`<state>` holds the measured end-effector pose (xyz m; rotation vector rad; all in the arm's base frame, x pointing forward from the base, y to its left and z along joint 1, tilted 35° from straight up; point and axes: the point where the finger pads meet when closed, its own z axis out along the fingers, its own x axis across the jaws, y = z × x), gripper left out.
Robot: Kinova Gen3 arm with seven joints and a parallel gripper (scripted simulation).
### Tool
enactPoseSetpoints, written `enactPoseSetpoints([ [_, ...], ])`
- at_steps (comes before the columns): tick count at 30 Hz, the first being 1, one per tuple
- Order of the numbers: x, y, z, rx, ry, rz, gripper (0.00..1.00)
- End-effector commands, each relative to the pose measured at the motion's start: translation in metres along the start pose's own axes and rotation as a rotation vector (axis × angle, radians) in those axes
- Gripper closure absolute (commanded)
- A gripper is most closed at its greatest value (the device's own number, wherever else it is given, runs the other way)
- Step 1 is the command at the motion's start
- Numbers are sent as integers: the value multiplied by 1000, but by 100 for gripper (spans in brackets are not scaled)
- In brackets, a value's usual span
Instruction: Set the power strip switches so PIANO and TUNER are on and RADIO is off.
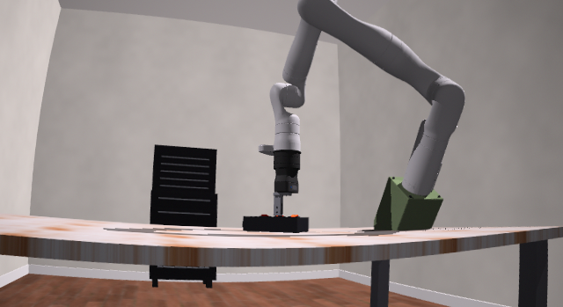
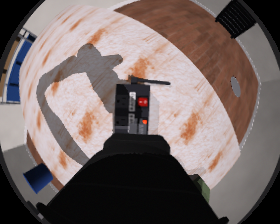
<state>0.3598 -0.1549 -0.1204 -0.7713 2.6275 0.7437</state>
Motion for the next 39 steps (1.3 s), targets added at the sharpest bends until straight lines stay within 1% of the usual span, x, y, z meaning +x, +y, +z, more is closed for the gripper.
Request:
enactPoseSetpoints([
  [1, 0, 0, 1, 0, 1, 0, 100],
  [18, 0, 0, 0, 0, 1, 0, 100],
  [22, 0, 0, -7, 0, 1, 0, 100],
  [31, 0, 0, -32, 0, 1, 0, 100],
  [39, 0, 0, -38, 0, 1, 0, 100],
])
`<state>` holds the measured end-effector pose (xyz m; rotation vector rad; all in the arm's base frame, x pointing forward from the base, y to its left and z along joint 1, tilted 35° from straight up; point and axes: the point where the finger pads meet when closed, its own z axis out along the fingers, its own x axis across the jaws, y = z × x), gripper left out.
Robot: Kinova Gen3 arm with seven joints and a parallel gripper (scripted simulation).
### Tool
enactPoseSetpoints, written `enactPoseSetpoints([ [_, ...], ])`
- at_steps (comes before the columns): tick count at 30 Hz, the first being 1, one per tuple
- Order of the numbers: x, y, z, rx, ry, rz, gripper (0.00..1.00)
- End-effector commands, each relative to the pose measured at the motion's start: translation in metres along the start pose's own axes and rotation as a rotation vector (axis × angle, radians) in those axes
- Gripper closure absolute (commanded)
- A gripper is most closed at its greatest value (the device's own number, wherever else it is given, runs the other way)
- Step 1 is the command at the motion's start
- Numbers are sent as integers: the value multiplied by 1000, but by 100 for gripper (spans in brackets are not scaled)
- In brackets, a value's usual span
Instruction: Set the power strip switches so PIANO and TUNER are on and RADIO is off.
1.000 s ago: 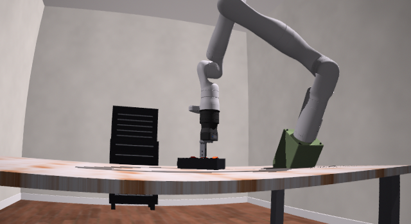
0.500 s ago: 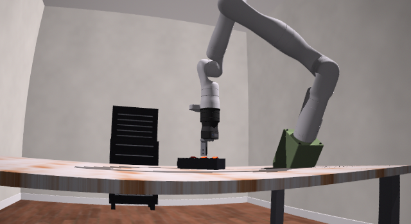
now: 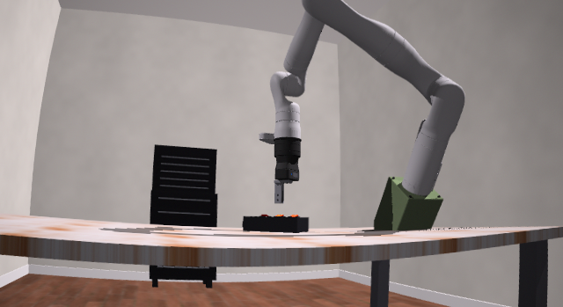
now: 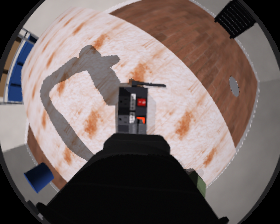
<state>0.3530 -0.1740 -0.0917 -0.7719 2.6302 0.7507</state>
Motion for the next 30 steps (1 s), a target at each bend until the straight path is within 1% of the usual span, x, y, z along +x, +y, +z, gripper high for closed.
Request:
enactPoseSetpoints([
  [1, -1, -1, -3, 5, -2, -2, 100],
  [18, -1, -1, -3, 5, -2, -2, 100],
  [19, -1, -1, -3, 5, -2, -2, 0],
  [23, -1, -1, -6, 5, -2, -2, 0],
  [26, -1, -1, -14, 5, -2, -2, 0],
  [28, -1, -1, -14, 5, -2, -2, 0],
  [30, -1, -1, -23, 5, -2, -2, 0],
])
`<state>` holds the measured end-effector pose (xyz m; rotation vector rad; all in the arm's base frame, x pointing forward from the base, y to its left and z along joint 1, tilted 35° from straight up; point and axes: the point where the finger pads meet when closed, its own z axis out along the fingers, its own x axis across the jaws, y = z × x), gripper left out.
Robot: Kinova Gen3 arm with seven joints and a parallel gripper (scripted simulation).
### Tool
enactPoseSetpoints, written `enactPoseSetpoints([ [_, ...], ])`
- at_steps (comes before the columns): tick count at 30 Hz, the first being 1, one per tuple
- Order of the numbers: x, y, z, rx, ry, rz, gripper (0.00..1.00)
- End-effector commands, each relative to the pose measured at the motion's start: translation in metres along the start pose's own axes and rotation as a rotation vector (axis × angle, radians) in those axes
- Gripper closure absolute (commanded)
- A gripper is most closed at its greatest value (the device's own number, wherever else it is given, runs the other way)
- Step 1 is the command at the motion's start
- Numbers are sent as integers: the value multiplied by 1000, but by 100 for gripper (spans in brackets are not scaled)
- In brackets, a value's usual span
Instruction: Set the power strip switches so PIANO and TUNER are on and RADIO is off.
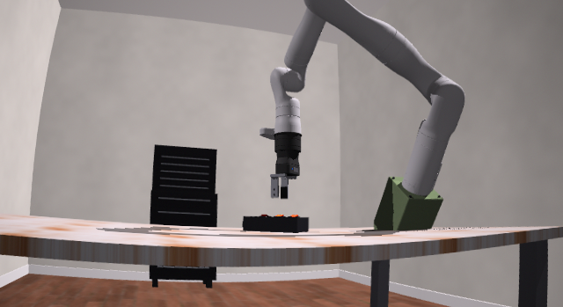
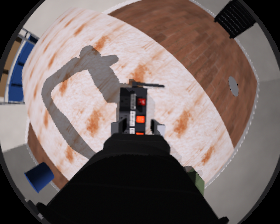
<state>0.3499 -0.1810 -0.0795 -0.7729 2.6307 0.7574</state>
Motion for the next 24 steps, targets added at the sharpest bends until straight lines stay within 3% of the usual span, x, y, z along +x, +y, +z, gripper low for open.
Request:
enactPoseSetpoints([
  [1, -1, -3, -14, 10, -3, -2, 0],
  [13, -1, -2, -80, 10, -3, -2, 0],
  [24, -1, -2, -88, 10, -3, -2, 0],
])
